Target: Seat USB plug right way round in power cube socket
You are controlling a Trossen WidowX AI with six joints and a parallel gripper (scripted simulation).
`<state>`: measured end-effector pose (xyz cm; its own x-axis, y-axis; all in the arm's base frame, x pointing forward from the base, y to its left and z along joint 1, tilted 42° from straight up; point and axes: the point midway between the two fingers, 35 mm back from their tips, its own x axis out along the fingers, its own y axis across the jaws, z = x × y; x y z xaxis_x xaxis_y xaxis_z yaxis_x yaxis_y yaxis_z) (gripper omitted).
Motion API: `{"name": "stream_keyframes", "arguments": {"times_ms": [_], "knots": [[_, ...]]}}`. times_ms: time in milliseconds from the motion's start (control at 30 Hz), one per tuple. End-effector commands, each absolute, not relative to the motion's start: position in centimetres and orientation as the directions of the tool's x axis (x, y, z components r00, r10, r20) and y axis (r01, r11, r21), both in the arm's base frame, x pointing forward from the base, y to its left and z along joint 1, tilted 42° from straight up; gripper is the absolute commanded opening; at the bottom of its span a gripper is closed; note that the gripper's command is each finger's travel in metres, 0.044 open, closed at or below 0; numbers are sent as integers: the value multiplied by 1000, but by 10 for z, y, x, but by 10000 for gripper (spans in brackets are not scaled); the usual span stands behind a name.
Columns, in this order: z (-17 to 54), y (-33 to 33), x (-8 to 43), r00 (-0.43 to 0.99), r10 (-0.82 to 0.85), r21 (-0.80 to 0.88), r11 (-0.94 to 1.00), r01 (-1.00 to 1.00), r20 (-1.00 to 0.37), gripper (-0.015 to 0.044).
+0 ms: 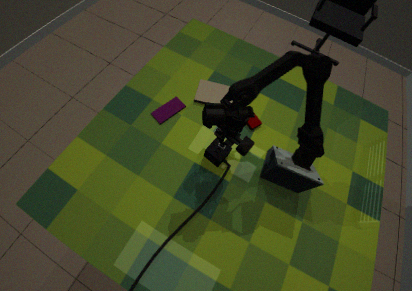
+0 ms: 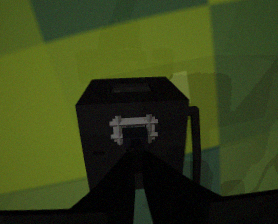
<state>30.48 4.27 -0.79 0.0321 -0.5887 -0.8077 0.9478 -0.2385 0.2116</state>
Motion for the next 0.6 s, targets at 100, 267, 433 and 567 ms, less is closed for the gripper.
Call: {"name": "stream_keyframes", "arguments": {"times_ms": [100, 267, 433, 567], "knots": [[-9, 41, 305, 33, -592, 211, -235, 949, -805, 0], [-10, 41, 305, 33, -592, 211, -235, 949, -805, 0], [-10, 40, 305, 33, -592, 211, -235, 949, -805, 0], [-10, 40, 305, 33, -592, 211, -235, 949, -805, 0]]}}
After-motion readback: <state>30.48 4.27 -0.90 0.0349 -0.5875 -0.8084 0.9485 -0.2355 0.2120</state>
